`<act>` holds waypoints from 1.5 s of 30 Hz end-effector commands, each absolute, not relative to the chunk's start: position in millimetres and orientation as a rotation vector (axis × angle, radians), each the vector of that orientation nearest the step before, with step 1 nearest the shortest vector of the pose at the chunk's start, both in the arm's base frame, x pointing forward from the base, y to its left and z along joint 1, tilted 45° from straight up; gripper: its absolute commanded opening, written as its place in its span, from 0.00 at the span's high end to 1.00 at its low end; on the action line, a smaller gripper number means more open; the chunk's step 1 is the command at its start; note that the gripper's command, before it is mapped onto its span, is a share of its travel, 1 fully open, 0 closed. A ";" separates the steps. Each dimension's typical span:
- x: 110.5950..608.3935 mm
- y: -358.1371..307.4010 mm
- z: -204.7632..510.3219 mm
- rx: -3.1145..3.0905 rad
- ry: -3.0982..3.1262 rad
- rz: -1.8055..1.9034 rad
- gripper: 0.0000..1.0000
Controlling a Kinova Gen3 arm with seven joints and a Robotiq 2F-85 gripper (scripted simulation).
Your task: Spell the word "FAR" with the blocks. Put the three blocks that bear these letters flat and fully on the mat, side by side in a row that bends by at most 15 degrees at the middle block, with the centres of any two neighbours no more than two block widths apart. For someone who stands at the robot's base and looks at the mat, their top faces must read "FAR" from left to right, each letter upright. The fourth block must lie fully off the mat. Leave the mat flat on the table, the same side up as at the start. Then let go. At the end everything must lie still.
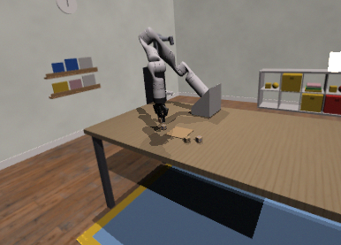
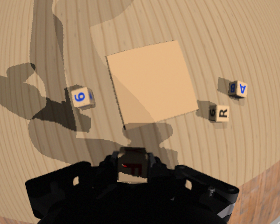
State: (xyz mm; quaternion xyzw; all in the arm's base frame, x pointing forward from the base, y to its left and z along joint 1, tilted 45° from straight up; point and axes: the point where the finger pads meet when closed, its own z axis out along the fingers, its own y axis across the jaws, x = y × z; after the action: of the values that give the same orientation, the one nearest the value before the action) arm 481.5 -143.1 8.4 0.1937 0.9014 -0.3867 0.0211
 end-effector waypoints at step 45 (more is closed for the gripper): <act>403.8 -55.0 -63.2 1.819 1.770 -0.841 0.74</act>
State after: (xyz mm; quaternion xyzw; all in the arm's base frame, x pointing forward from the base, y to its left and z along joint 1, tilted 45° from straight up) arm 406.8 -59.8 -60.3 0.6529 0.6539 -0.3112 0.2221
